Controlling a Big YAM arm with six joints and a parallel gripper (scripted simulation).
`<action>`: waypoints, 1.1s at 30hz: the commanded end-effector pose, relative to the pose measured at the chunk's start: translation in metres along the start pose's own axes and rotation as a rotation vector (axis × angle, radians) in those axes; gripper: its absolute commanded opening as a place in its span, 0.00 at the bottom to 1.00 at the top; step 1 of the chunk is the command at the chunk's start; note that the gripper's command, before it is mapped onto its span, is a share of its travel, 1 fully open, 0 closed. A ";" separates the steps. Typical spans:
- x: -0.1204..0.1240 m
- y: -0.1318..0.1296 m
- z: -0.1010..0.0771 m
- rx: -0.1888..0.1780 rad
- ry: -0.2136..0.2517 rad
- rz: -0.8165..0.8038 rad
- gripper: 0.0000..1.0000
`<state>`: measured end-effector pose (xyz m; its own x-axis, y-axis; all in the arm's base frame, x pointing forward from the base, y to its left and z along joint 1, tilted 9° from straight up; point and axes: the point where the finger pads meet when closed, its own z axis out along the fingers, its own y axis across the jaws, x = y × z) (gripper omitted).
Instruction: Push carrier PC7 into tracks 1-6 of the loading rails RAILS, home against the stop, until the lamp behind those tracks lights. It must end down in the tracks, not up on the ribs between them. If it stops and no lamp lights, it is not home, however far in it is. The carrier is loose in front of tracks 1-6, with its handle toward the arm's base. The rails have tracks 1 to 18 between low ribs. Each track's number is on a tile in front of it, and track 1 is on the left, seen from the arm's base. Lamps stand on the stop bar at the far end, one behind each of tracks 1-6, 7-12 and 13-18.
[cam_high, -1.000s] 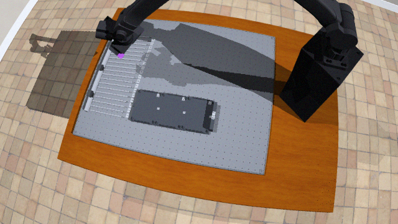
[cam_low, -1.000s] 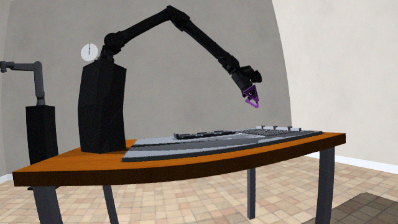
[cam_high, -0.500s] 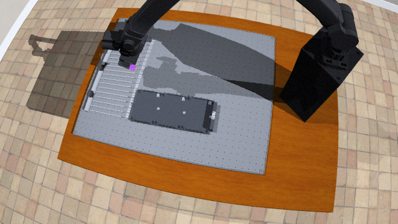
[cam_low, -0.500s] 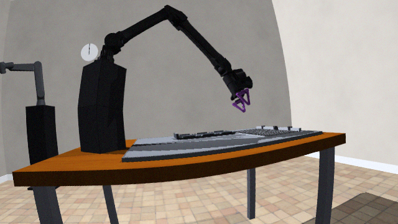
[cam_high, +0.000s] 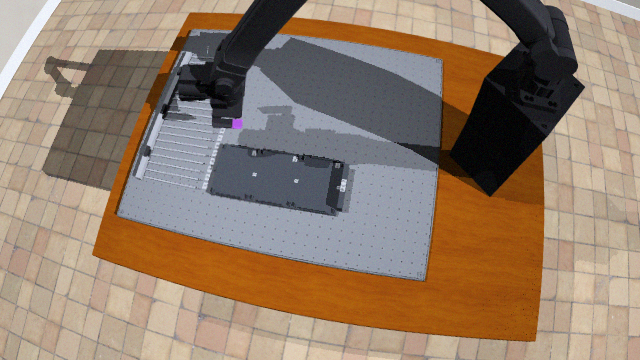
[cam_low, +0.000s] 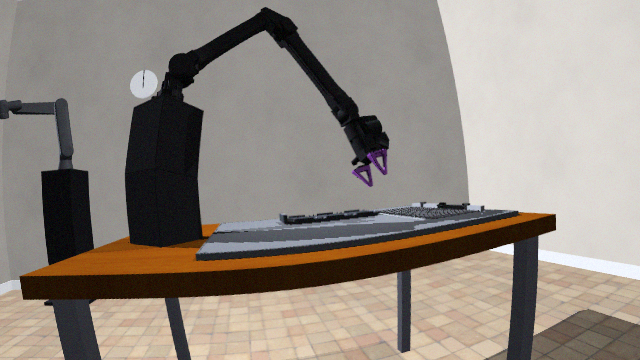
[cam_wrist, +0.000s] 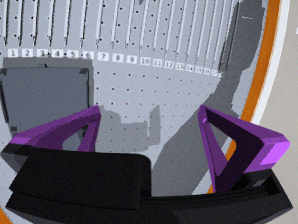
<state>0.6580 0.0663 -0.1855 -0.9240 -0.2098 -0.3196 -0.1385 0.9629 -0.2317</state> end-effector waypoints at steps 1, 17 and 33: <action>-0.022 0.014 -0.026 -0.018 -0.068 -0.114 1.00; 0.031 0.061 -0.041 -0.102 -0.050 -0.408 1.00; 0.089 0.099 -0.060 -0.199 -0.049 -0.731 1.00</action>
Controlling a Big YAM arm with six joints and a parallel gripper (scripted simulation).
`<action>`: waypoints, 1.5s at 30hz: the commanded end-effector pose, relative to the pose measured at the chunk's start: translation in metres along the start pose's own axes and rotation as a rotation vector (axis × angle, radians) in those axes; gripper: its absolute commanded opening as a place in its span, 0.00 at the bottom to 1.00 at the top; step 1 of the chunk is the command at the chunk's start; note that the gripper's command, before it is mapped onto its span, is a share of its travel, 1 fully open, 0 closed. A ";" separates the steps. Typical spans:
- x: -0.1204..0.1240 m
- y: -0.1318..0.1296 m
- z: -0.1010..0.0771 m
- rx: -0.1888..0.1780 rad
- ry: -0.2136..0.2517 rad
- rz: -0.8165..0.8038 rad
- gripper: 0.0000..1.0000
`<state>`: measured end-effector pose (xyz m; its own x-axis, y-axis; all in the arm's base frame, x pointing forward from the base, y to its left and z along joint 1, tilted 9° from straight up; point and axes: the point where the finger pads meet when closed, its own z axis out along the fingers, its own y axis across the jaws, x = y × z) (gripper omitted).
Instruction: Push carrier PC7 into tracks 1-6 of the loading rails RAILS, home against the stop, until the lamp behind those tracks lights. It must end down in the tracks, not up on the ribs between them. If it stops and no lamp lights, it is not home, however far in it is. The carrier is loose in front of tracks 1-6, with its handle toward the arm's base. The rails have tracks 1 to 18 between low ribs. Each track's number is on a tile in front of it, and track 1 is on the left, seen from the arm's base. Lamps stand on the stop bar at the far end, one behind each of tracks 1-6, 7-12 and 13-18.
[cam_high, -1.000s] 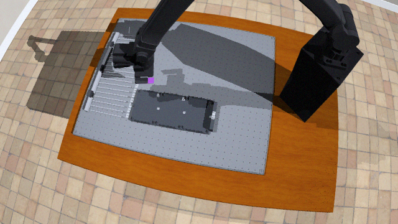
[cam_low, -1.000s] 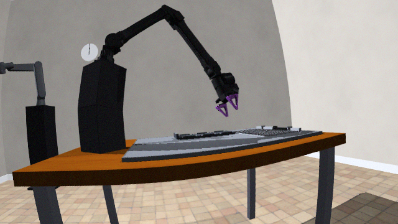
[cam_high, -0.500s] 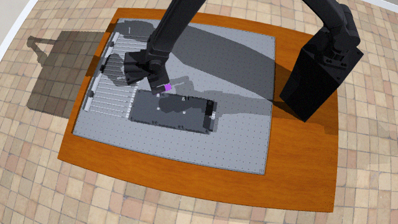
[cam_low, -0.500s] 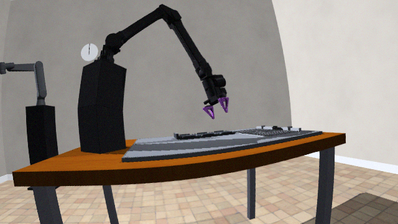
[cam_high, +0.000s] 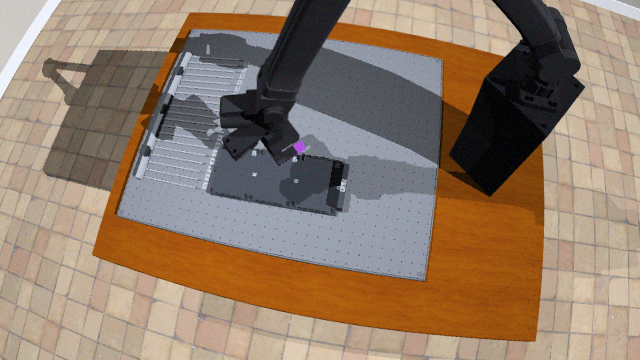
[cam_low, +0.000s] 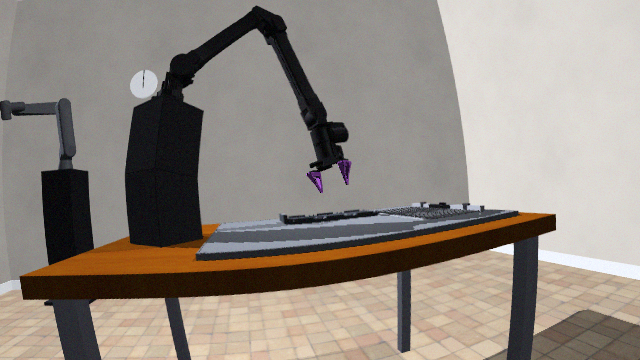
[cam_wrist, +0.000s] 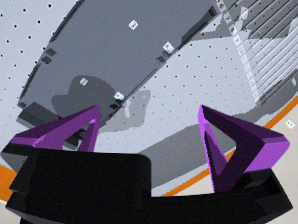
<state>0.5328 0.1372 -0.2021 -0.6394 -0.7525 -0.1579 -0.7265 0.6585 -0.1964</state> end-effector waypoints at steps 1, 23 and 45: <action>-0.018 0.006 -0.018 0.011 -0.054 -0.124 1.00; 0.028 0.095 -0.036 -0.116 -0.084 -0.556 1.00; 0.069 0.141 -0.044 -0.181 -0.099 -0.748 1.00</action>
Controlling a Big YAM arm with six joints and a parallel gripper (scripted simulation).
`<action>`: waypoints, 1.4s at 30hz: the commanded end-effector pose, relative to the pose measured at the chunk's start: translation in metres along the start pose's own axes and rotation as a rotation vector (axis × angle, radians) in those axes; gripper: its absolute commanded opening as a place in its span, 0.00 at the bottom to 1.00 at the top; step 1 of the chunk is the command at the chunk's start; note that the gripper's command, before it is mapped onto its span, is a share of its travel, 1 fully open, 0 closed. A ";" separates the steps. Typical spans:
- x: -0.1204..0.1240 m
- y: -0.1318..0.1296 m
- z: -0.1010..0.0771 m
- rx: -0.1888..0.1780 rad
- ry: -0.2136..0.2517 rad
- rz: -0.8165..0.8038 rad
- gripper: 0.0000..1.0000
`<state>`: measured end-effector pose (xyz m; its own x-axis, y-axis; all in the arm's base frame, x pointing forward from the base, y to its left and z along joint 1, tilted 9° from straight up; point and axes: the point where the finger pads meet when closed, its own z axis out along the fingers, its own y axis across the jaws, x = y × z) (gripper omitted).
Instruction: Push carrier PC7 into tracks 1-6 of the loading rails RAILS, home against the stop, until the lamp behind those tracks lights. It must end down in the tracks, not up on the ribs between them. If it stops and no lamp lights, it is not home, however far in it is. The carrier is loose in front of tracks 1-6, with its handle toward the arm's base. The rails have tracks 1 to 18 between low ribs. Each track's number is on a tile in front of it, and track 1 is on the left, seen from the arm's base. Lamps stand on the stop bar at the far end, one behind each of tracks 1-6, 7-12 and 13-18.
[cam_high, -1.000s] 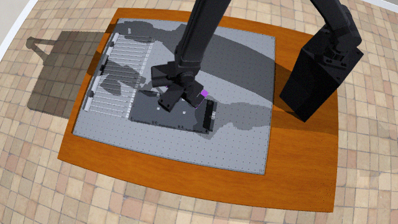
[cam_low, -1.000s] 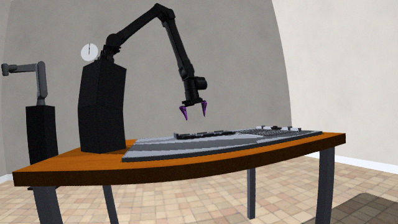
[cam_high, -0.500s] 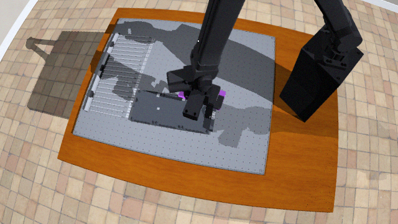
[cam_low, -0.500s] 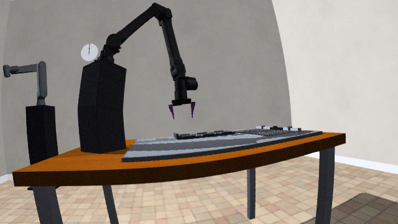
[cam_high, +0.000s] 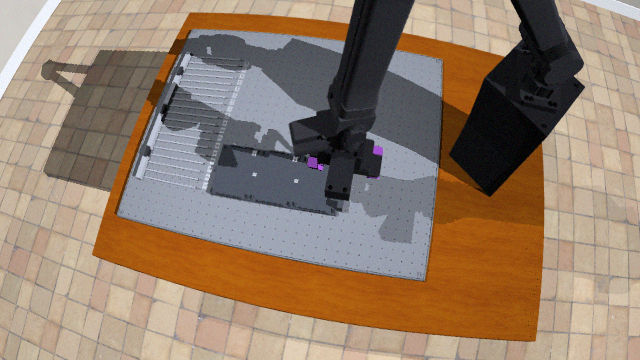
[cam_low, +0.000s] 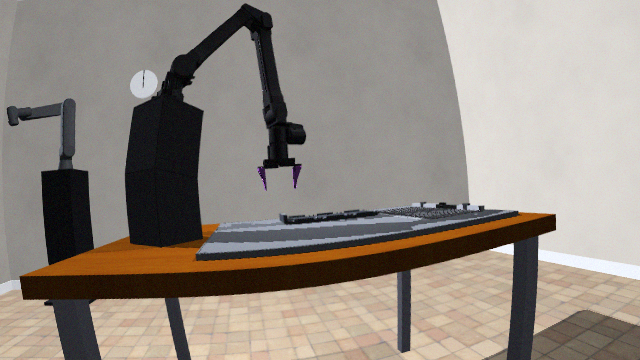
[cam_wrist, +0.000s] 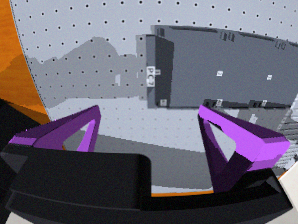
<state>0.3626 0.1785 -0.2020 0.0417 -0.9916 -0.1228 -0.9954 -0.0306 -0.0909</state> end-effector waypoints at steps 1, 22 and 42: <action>-0.003 -0.008 -0.004 0.021 -0.010 -0.012 1.00; -0.004 -0.007 0.033 0.020 -0.009 -0.017 1.00; -0.004 -0.005 0.063 0.017 -0.008 -0.008 1.00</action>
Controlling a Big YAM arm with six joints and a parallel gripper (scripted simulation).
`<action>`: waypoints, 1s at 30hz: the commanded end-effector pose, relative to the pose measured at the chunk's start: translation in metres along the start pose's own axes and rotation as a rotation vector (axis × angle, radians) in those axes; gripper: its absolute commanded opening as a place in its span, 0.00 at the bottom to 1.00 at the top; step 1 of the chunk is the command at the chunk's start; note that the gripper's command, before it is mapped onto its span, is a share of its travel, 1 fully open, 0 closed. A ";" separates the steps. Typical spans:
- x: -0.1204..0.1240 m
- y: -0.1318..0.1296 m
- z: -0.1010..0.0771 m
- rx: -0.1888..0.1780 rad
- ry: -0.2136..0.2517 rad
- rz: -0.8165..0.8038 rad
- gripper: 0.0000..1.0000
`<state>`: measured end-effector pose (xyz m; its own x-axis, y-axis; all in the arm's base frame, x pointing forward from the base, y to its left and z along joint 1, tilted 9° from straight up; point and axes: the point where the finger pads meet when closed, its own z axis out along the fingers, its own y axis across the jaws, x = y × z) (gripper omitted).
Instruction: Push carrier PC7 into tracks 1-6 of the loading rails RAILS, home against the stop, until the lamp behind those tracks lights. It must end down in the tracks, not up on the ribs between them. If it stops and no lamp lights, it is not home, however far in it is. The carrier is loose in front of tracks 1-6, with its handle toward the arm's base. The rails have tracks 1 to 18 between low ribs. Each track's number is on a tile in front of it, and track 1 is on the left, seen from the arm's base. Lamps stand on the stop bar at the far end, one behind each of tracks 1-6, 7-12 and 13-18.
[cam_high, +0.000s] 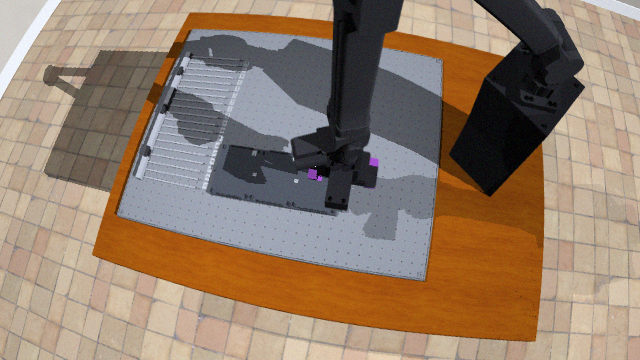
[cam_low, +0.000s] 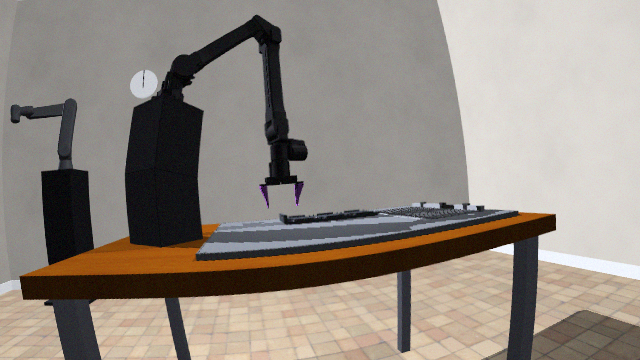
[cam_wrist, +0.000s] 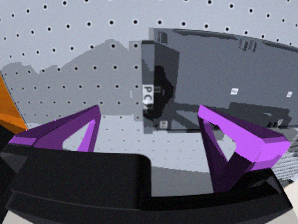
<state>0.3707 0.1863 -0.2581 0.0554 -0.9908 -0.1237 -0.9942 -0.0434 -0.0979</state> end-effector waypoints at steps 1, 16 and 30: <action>-0.004 -0.001 0.008 0.011 -0.006 0.005 1.00; -0.003 -0.001 0.029 0.010 -0.005 0.008 1.00; -0.002 -0.003 0.037 0.011 -0.006 0.002 1.00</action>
<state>0.3717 0.1903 -0.2984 0.0552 -0.9911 -0.1215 -0.9947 -0.0441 -0.0925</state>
